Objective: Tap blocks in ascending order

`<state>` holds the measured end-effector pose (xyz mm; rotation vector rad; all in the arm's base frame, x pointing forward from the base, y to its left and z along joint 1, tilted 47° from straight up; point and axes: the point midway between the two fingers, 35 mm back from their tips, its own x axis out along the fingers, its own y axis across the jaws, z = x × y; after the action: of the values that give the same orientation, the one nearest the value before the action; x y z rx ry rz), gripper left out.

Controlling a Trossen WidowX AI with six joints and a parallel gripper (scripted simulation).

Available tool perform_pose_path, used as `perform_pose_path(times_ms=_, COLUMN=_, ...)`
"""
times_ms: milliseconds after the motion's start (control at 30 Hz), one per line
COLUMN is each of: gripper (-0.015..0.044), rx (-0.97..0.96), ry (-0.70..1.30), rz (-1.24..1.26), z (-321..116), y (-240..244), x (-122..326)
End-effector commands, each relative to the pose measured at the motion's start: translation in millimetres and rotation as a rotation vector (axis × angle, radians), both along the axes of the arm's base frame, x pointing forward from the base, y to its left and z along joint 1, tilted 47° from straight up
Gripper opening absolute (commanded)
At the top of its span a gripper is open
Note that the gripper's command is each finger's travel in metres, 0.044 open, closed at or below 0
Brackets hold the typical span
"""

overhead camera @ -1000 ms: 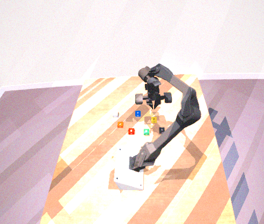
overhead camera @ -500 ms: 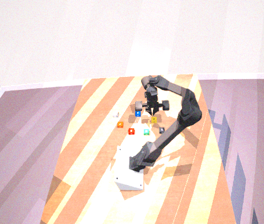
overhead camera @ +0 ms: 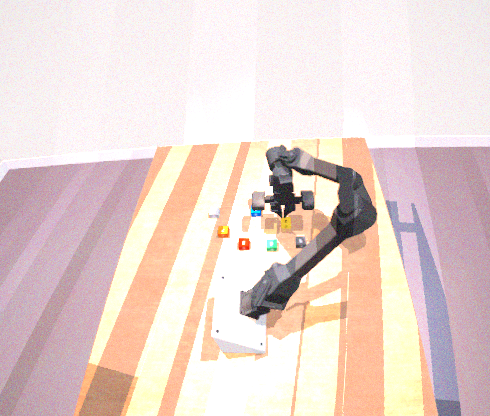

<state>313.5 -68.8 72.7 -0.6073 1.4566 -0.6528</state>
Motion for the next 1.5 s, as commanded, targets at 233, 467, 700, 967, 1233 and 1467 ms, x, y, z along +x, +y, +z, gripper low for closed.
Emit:
perform_pose_path(times_ms=233, gripper=0.002, rx=-0.007, ry=0.012, rz=0.002, z=-12.1, y=-13.5, x=-2.9)
perform_pose_path(times_ms=467, gripper=0.002, rx=-0.001, ry=0.0, rz=0.001, z=-8.4, y=-9.5, x=-0.7)
perform_pose_path(times_ms=700, gripper=0.002, rx=-0.006, ry=0.012, rz=0.002, z=8.3, y=8.5, x=-2.8)
perform_pose_path(times_ms=967, gripper=0.002, rx=-0.001, ry=0.013, rz=0.004, z=57.2, y=61.8, x=-1.6)
perform_pose_path(times_ms=1233, gripper=0.002, rx=0.003, ry=0.014, rz=0.004, z=53.9, y=77.9, x=-6.4)
perform_pose_path(times_ms=1467, gripper=0.002, rx=0.014, ry=0.017, rz=0.005, z=-19.0, y=149.9, x=-60.6)
